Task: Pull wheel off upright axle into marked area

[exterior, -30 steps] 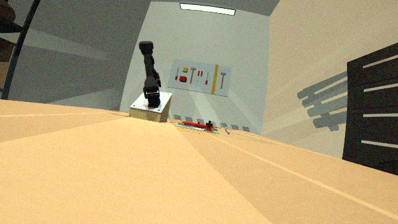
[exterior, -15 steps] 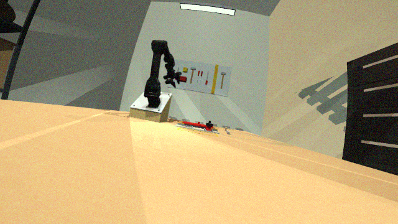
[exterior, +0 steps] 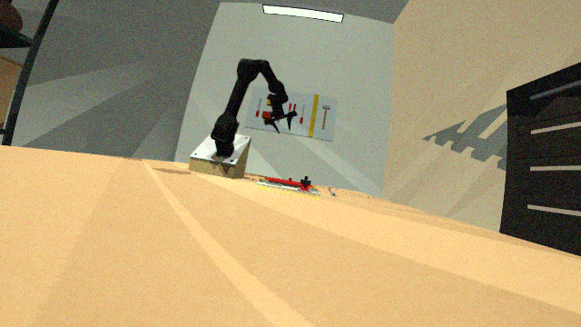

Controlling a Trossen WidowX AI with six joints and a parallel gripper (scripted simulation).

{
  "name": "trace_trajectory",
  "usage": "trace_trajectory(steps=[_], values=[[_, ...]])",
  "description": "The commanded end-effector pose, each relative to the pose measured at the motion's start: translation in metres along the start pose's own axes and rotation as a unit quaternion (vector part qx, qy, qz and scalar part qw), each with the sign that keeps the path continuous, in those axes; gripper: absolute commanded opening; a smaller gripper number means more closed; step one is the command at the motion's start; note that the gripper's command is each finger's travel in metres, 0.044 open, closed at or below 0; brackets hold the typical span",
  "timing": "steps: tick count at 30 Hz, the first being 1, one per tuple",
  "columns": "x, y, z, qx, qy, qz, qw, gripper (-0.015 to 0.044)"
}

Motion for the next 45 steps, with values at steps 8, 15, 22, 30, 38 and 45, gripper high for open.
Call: trace_trajectory(steps=[8,15,22,30,38,45], values=[[-0.078,0.096,-0.044,0.102,-0.025,-0.311,0.945,0.0300],[-0.108,0.172,-0.072,0.181,-0.019,-0.498,0.848,0.0300],[-0.121,0.254,-0.095,0.261,0.002,-0.652,0.712,0.0300],[-0.120,0.307,-0.106,0.309,0.023,-0.729,0.610,0.0300],[-0.113,0.312,-0.100,0.309,0.023,-0.729,0.610,0.0300],[-0.103,0.322,-0.124,0.308,0.023,-0.729,0.610,0.0300]])
Point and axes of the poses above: the point midway between the two fingers, 35 mm back from their tips, its own z axis back along the fingers, its own x axis across the jaws, y = z × x, the point moved 8 cm from there along z, back along the fingers, and after that the axes turned 6 degrees about -z, right-handed, at the moved point
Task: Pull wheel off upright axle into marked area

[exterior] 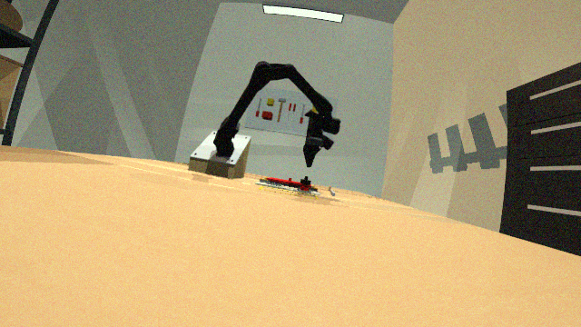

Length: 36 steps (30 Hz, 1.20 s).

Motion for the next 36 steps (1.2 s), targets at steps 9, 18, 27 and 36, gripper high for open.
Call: trace_trajectory(steps=[9,18,27,36], values=[[-0.001,0.002,-0.062,0.004,0.006,0.002,1.000,0.0300],[-0.002,0.002,-0.059,0.008,0.004,-0.001,1.000,0.0175],[-0.002,0.002,-0.058,0.008,0.004,-0.001,1.000,0.0037],[-0.002,0.002,-0.056,0.008,0.004,-0.001,1.000,0.0000]])
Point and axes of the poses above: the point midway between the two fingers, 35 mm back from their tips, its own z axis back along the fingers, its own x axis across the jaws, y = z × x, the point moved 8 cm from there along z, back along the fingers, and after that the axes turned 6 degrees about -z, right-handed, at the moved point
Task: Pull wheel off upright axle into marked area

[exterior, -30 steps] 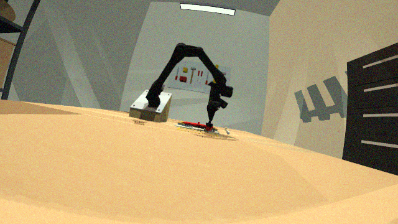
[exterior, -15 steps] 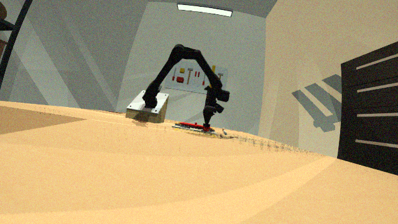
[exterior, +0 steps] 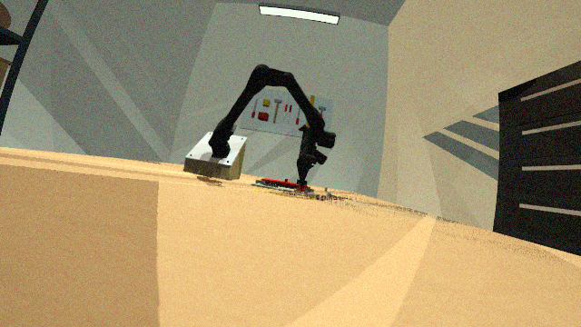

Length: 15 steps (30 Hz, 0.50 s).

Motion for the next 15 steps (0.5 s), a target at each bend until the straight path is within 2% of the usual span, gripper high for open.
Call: trace_trajectory(steps=[1,15], values=[[0.0002,-0.0001,0.0021,-0.001,-0.001,-0.002,1.000,0.0000],[0.0004,-0.0001,0.0066,-0.001,-0.001,-0.002,1.000,0.0000]])
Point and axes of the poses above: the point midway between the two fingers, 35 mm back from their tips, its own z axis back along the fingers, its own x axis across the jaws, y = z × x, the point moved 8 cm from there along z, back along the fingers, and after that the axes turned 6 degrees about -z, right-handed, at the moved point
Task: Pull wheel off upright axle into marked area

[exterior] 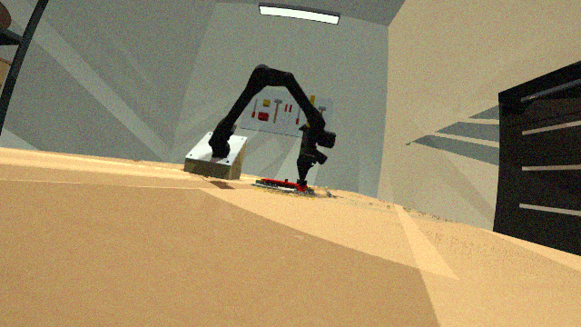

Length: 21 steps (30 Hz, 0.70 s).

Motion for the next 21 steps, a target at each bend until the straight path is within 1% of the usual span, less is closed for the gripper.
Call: trace_trajectory(steps=[1,21], values=[[0.0010,0.0003,0.0047,-0.002,-0.001,0.001,1.000,0.0000],[0.0012,0.0003,0.0113,-0.003,-0.001,0.001,1.000,0.0000]])
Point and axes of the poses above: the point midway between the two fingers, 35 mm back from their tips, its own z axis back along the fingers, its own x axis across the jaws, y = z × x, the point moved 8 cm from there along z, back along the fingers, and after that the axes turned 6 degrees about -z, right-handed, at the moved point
